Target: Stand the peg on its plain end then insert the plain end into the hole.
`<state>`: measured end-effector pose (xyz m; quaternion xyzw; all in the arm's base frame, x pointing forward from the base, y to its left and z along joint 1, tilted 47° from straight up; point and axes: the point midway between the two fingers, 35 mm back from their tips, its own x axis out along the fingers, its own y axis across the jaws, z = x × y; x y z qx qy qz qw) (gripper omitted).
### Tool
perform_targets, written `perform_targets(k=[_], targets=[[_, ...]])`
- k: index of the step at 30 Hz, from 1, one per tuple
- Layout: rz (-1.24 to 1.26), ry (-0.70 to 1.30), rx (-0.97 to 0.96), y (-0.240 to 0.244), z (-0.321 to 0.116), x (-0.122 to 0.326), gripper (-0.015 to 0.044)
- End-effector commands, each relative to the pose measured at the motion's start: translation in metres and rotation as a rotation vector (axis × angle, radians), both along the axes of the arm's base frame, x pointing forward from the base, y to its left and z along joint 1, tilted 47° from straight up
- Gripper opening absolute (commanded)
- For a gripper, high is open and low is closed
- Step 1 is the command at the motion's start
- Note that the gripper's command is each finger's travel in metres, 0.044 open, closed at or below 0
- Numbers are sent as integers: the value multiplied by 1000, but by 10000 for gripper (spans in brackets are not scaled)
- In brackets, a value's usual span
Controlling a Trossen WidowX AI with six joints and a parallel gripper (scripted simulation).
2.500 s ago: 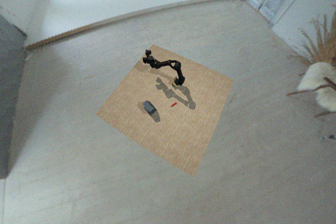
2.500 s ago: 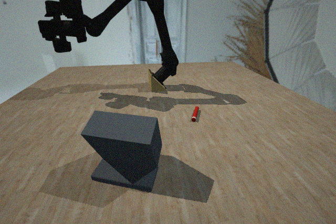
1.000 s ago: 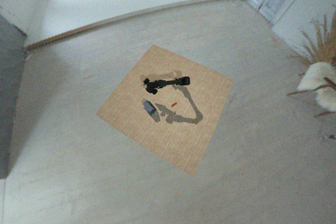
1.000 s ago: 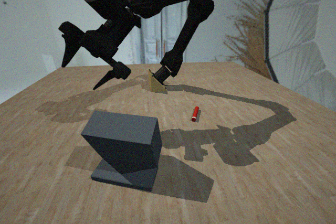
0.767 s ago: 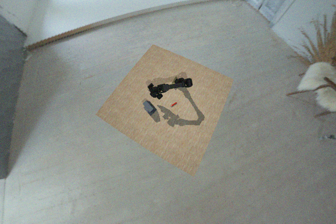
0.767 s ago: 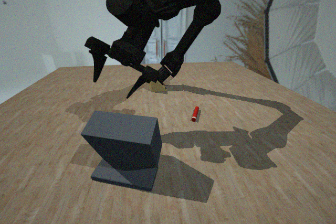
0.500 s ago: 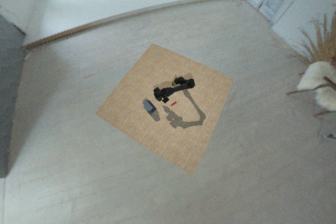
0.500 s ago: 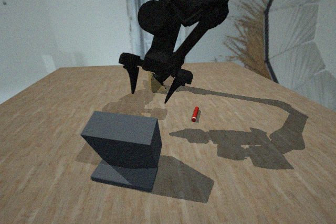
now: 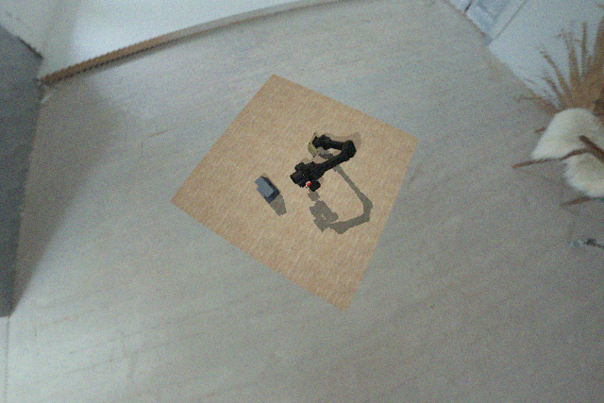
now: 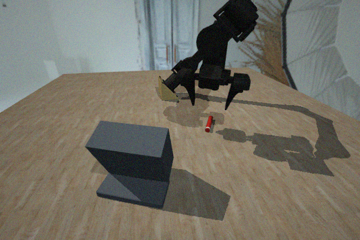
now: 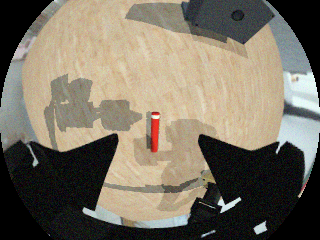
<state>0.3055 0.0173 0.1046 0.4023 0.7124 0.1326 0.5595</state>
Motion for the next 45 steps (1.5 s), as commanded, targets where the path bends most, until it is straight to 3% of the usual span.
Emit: perform_targets(k=[1,45], targets=[[-11,10,9,2,2,-1,440],[-11,9,12,54,-45,-4,440]])
